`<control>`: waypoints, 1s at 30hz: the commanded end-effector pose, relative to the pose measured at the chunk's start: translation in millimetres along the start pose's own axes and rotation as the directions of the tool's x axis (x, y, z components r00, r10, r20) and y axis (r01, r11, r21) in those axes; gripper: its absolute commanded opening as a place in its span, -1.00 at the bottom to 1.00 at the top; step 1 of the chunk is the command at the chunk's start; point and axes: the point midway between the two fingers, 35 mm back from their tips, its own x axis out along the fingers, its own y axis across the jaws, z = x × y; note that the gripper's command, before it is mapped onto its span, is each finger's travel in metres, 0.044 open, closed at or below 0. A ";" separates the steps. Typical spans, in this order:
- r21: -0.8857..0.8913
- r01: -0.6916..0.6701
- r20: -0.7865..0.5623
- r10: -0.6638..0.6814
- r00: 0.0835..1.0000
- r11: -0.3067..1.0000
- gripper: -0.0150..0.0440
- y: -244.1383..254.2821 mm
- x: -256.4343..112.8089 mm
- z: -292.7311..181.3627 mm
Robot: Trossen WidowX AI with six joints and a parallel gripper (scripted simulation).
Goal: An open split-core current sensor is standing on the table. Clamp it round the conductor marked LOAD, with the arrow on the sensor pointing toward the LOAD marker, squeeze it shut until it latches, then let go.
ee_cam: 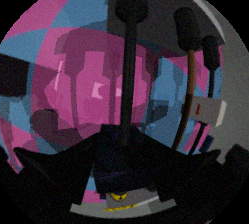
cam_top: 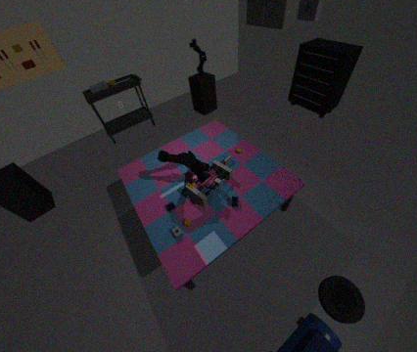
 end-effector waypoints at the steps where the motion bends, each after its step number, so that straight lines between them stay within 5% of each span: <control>1: 0.000 0.000 0.000 0.000 1.000 1.000 -0.40 0.0 0.0 0.0; 10: 0.000 0.000 0.000 0.000 1.000 1.000 0.40 0.0 0.0 0.0; 30: 0.000 0.000 0.000 0.000 1.000 1.000 0.41 0.0 0.0 0.0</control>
